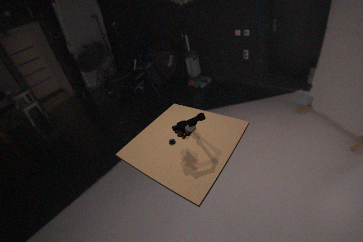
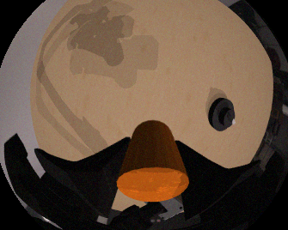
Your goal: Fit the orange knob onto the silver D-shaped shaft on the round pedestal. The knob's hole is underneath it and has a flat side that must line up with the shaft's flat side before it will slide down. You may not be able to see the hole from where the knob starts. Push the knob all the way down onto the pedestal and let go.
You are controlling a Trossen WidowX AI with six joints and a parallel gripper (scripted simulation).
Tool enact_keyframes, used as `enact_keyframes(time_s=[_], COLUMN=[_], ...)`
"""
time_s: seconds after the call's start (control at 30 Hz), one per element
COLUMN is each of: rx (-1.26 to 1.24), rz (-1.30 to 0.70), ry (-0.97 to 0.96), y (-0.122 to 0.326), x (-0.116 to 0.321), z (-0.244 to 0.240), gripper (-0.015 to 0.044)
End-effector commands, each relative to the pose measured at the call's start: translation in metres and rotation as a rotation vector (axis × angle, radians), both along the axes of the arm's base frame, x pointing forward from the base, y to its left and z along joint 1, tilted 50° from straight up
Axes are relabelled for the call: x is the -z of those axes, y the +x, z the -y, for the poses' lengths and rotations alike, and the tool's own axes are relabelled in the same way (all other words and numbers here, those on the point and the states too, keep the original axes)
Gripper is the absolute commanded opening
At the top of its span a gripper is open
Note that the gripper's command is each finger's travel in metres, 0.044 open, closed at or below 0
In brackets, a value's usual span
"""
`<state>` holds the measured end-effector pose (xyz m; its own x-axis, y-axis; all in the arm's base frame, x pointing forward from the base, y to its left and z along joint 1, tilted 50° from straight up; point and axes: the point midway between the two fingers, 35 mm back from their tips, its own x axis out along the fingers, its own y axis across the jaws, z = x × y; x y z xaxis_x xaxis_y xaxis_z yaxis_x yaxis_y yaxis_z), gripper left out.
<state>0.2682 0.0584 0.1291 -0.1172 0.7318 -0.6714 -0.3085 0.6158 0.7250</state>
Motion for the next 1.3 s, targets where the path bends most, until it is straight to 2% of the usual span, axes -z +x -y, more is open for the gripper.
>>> enact_keyframes(time_s=[0.0,0.7,0.97,1.27], rx=[0.006,-0.002,-0.004,-0.008], rz=[-0.008,-0.006,-0.007,-0.001], ry=[0.005,0.027,0.030,0.025], y=[0.000,-0.001,-0.002,-0.001], x=[0.012,0.076,0.079,0.078], z=[-0.011,-0.081,-0.087,-0.086], gripper=[0.0000,0.0000,0.0000,0.0236])
